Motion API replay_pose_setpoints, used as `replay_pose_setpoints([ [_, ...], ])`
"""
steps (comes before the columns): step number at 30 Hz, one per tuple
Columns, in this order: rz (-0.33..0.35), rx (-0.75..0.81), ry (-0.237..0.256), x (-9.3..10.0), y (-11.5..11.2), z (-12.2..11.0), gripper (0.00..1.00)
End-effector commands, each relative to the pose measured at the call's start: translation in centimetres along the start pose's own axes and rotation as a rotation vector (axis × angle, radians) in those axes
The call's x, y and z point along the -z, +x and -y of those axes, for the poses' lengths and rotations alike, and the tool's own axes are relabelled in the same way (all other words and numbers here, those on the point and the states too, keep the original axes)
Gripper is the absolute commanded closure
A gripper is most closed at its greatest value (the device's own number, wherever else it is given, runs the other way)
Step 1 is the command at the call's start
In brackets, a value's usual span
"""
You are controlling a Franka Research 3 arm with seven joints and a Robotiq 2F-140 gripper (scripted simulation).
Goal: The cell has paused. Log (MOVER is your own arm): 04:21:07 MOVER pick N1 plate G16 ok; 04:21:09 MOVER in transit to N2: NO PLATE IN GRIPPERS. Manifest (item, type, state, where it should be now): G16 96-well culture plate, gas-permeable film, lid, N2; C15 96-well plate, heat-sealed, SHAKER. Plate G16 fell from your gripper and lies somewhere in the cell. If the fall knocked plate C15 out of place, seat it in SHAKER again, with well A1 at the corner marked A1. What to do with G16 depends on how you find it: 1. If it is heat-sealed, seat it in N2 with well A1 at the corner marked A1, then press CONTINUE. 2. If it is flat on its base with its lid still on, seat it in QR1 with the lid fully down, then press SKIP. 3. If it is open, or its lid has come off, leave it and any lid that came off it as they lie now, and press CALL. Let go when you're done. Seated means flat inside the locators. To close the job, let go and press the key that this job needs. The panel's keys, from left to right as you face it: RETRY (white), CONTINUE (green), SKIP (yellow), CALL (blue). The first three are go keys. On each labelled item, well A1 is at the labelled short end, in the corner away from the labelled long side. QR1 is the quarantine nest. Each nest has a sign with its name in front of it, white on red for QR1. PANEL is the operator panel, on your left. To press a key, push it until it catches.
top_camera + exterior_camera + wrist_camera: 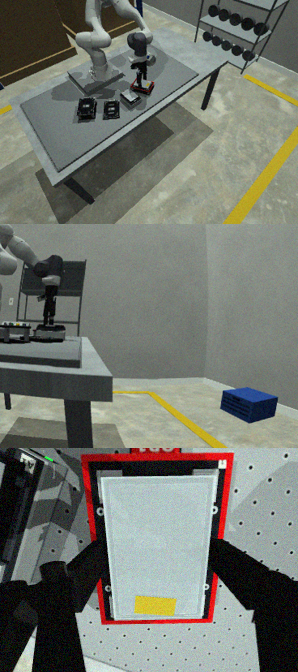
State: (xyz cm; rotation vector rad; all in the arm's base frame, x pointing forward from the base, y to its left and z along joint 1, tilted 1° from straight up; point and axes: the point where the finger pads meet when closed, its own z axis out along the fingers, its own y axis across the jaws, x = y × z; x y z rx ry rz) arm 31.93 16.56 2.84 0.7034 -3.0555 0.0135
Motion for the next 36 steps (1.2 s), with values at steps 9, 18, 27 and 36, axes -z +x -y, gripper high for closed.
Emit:
replay_pose_setpoints([
  [9,0.004,0.003,0.002,0.1,-0.2,0.0,0.30],
  [18,0.004,0.003,0.002,0.7,-0.2,0.0,0.30],
  [27,0.004,0.003,0.002,2.4,-0.2,0.0,0.30],
  [36,0.004,0.003,0.002,4.4,-0.1,0.0,0.30],
])
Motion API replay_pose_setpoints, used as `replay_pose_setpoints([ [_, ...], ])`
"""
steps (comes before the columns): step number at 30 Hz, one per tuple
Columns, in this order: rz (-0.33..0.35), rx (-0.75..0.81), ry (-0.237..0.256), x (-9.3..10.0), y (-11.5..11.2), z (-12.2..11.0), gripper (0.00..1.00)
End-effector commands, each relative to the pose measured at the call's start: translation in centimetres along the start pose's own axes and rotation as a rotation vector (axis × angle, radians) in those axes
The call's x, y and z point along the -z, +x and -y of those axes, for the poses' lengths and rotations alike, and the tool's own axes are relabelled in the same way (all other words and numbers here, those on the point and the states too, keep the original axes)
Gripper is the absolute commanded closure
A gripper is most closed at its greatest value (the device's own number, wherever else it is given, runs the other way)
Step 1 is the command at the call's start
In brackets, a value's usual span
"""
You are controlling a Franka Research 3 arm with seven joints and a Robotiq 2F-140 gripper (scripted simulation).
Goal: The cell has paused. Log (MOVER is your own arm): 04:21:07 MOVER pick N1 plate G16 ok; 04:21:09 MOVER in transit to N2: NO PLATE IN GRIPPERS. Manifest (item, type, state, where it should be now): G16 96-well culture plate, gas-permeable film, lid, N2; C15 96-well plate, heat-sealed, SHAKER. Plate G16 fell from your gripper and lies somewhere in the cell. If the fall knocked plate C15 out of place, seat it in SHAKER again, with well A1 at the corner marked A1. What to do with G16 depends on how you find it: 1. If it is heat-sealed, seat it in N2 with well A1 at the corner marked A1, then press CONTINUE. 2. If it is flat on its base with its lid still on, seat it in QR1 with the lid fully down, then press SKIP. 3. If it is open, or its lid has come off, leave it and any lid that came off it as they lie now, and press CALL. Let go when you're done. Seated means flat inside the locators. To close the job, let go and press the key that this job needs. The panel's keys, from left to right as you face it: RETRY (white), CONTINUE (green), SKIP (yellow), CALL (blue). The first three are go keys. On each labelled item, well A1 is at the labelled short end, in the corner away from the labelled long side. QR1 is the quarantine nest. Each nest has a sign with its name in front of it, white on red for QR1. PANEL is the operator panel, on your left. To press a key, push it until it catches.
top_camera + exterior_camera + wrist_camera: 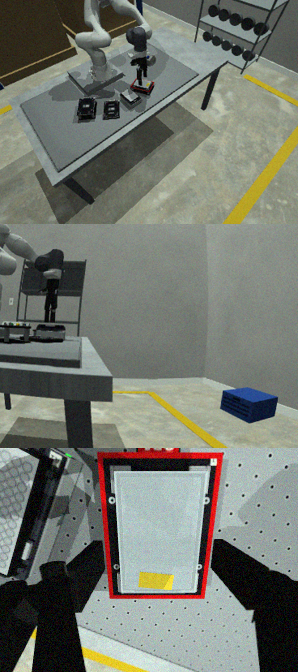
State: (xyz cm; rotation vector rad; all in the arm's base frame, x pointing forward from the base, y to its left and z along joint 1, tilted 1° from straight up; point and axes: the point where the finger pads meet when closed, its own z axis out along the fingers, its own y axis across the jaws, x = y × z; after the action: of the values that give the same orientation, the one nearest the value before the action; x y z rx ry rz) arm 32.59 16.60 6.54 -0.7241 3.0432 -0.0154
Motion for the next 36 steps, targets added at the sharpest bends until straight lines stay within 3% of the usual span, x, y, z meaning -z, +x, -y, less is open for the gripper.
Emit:
replay_pose_setpoints([
  [1,-0.015,-0.011,-0.004,1.0,0.4,-0.2,0.30],
  [18,-0.015,-0.011,-0.004,5.0,0.4,-0.2,0.30],
  [31,-0.015,-0.011,-0.004,5.6,0.4,-0.2,0.30],
  [32,-0.015,-0.011,-0.004,5.6,0.4,-0.2,0.90],
  [36,-0.015,-0.011,-0.004,5.6,0.4,-0.2,0.90],
])
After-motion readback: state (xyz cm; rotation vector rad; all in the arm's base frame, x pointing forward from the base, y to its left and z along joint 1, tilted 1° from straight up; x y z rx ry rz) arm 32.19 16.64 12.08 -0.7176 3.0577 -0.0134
